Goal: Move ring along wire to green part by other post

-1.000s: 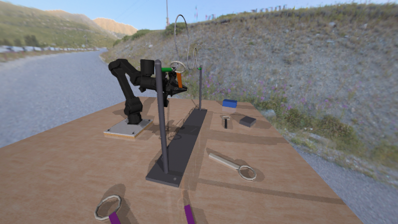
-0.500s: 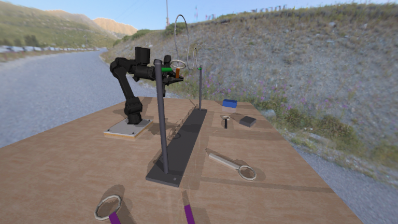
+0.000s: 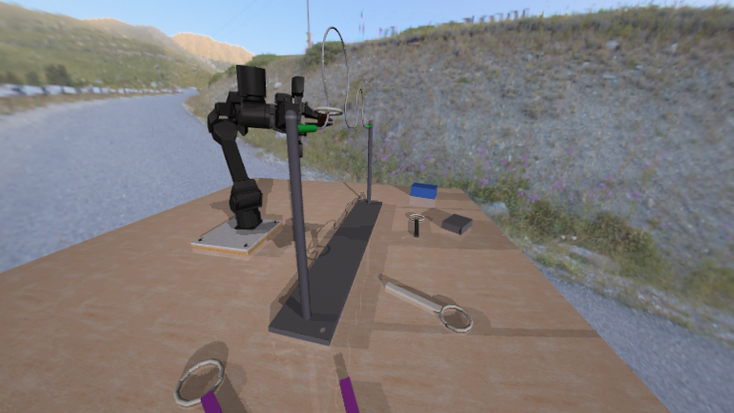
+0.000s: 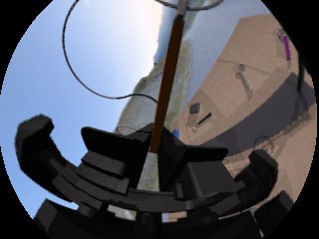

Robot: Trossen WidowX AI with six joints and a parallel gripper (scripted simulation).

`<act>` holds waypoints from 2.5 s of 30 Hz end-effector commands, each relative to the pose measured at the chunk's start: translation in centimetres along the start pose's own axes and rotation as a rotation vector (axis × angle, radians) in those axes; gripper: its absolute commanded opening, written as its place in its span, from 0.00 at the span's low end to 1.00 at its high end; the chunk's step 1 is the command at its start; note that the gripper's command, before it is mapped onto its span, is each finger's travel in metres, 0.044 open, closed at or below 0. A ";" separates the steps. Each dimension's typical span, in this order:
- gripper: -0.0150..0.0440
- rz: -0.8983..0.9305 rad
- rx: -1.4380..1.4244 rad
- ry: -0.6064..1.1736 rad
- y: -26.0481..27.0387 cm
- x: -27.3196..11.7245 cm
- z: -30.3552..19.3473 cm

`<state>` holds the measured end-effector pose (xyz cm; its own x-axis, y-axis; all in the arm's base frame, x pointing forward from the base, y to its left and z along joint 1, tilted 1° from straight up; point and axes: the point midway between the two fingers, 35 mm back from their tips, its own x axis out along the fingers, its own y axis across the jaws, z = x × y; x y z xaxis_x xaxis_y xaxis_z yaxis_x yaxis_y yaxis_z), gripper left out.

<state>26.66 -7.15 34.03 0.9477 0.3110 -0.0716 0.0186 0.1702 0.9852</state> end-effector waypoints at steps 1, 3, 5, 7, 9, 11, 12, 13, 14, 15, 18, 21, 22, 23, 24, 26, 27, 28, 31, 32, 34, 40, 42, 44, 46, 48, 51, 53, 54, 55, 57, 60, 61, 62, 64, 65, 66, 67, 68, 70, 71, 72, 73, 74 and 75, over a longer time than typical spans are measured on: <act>0.00 0.045 0.075 0.009 1.6 -0.1 -0.1; 0.00 0.059 0.102 0.010 2.1 -0.2 0.0; 0.00 0.076 0.133 0.010 2.7 -0.2 0.1; 0.00 0.094 0.167 0.010 3.3 -0.2 0.1; 0.00 0.112 0.201 0.010 3.8 -0.3 0.3; 0.00 0.132 0.237 0.010 4.5 -0.4 0.4; 0.00 0.142 0.256 0.010 4.8 -0.4 0.5; 0.00 0.153 0.276 0.011 5.2 -0.5 0.6; 0.00 0.163 0.295 0.011 5.5 -0.6 0.7; 0.00 0.173 0.313 0.011 5.8 -0.6 0.8; 0.00 0.202 0.367 0.012 6.7 -0.8 1.1; 0.00 0.227 0.413 0.012 7.5 -1.0 1.5; 0.00 0.235 0.428 0.012 7.8 -1.1 1.6; 0.00 0.242 0.442 0.013 8.0 -1.1 1.7; 0.00 0.249 0.454 0.013 8.3 -1.2 1.8; 0.00 0.264 0.484 0.014 8.8 -1.4 2.1; 0.00 0.270 0.496 0.014 9.0 -1.4 2.3; 0.00 0.275 0.505 0.014 9.2 -1.5 2.4; 0.00 0.284 0.523 0.015 9.6 -1.7 2.7; 0.00 0.287 0.528 0.015 9.7 -1.7 2.7; 0.00 0.291 0.537 0.016 10.0 -1.8 3.0; 0.00 0.285 0.530 0.017 10.4 -2.0 3.2; 0.00 0.279 0.522 0.017 10.5 -2.0 3.3; 0.00 0.278 0.520 0.017 10.5 -2.0 3.3; 0.00 0.270 0.507 0.017 10.5 -2.0 3.3; 0.00 0.258 0.488 0.018 10.5 -2.1 3.3; 0.00 0.241 0.460 0.018 10.5 -2.0 3.3; 0.00 0.230 0.441 0.018 10.4 -2.0 3.3; 0.00 0.224 0.431 0.018 10.4 -2.0 3.3; 0.00 0.218 0.421 0.018 10.4 -2.0 3.3; 0.00 0.206 0.401 0.018 10.3 -2.0 3.2; 0.00 0.187 0.369 0.019 10.2 -2.0 3.2; 0.00 0.181 0.358 0.019 10.2 -2.0 3.2; 0.00 0.174 0.348 0.019 10.2 -2.0 3.2; 0.00 0.161 0.326 0.019 10.1 -1.9 3.1; 0.00 0.155 0.315 0.019 10.0 -1.9 3.1; 0.00 0.148 0.304 0.019 10.0 -1.9 3.1; 0.00 0.142 0.293 0.019 10.0 -1.9 3.1; 0.00 0.135 0.283 0.019 9.9 -1.9 3.1; 0.00 0.122 0.261 0.019 9.8 -1.9 3.0; 0.00 0.115 0.250 0.019 9.8 -1.9 3.0; 0.00 0.109 0.239 0.019 9.8 -1.9 3.0; 0.00 0.102 0.228 0.019 9.7 -1.9 3.0; 0.00 0.095 0.217 0.019 9.7 -1.9 3.0; 0.00 0.089 0.206 0.019 9.6 -1.9 3.0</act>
<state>25.97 -8.86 44.21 0.9436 0.3290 0.0364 -0.0052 -0.0952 0.9954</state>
